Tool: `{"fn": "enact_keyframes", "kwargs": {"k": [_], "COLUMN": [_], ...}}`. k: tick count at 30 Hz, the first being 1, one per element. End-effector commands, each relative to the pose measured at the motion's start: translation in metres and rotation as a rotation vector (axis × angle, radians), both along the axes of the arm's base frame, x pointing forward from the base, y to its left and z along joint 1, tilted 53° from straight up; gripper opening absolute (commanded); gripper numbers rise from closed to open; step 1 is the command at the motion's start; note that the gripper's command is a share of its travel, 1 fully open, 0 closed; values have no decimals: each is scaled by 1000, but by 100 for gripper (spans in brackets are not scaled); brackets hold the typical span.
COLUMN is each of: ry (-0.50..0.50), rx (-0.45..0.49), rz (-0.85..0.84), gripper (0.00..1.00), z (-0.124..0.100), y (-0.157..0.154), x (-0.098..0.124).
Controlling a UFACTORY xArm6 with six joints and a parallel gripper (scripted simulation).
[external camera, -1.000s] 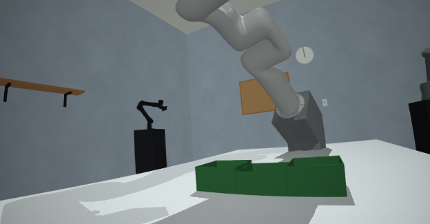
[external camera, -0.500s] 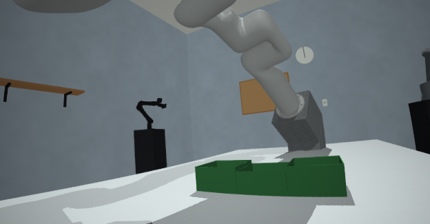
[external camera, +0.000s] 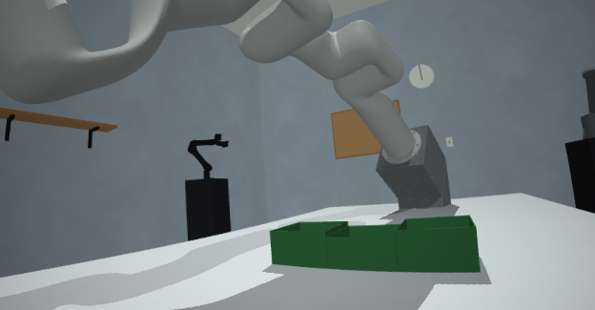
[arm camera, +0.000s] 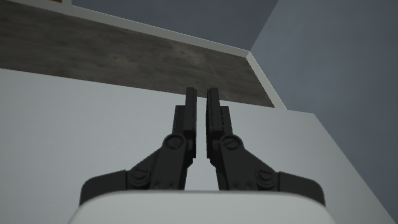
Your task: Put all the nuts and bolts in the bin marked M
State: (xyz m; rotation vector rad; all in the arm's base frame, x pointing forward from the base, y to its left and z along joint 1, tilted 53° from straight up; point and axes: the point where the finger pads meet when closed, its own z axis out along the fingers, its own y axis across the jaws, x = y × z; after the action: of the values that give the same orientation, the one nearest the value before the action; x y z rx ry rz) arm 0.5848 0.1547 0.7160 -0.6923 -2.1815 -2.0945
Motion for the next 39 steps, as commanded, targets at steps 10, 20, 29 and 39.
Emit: {"fn": "enact_keyframes", "kwargs": {"k": [10,20,29,39], "ry": [178,316,447,532], "rx": [-67,-122,-179,-220], "rz": [22,24,16,4], "gripper": [7,7,7,7], "z": [-10,-21,-37,-47], "y": [41,65,90,102], "x": [-32,-54,-84,-102]}}
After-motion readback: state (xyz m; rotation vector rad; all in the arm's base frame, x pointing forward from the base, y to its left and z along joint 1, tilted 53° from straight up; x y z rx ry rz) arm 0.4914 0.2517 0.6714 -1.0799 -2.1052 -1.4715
